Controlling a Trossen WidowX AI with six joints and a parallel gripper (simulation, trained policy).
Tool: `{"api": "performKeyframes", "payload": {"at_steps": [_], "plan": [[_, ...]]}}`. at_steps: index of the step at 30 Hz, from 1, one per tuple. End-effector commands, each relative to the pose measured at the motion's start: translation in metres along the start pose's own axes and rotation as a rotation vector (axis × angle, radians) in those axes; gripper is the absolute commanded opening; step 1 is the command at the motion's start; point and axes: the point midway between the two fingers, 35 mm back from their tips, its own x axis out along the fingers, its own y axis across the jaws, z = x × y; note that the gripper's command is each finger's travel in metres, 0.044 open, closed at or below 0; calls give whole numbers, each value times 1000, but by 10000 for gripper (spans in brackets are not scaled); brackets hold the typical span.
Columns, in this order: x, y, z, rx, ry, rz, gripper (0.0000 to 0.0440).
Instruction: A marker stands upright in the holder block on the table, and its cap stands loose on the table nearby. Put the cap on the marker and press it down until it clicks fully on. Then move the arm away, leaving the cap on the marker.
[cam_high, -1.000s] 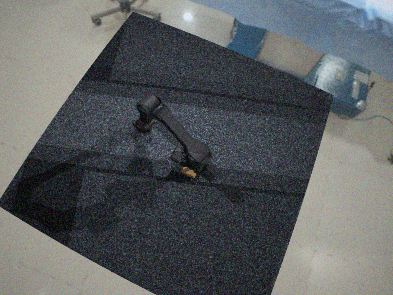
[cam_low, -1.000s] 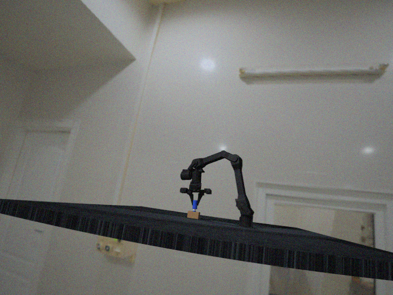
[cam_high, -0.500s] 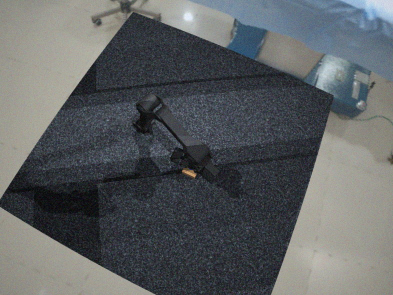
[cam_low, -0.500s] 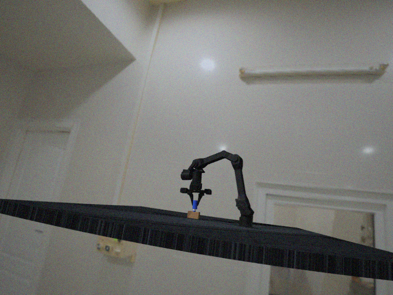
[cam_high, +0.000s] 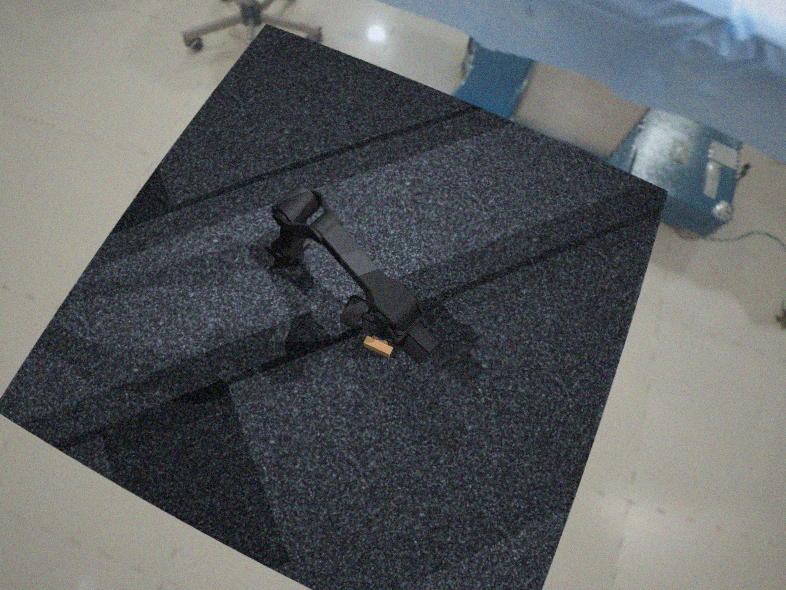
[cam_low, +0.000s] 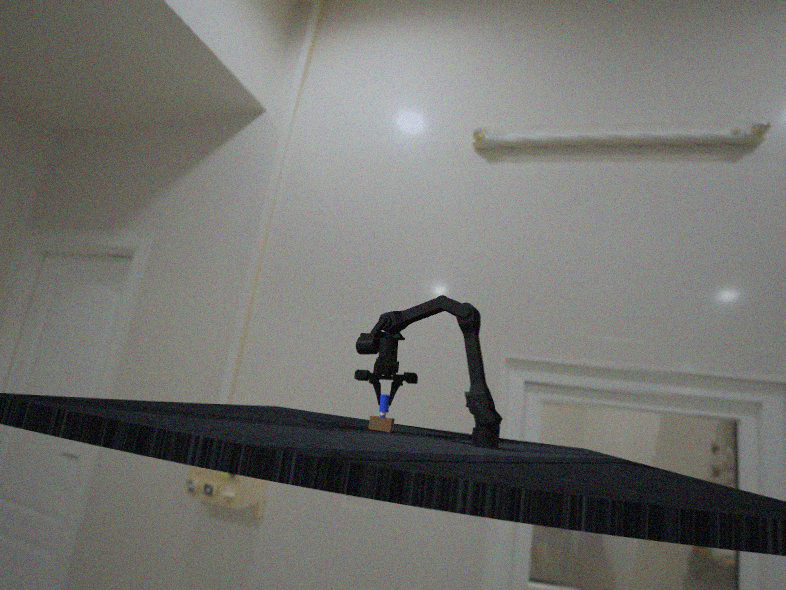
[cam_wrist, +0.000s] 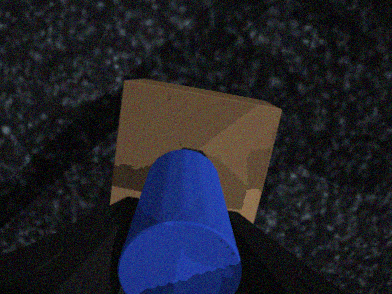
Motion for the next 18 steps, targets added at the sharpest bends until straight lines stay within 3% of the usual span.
{"api": "performKeyframes", "payload": {"at_steps": [1, 18], "plan": [[18, 7, -1, -9, -5, 61, 91], [18, 7, -2, -14, -4, 62, 118]]}}
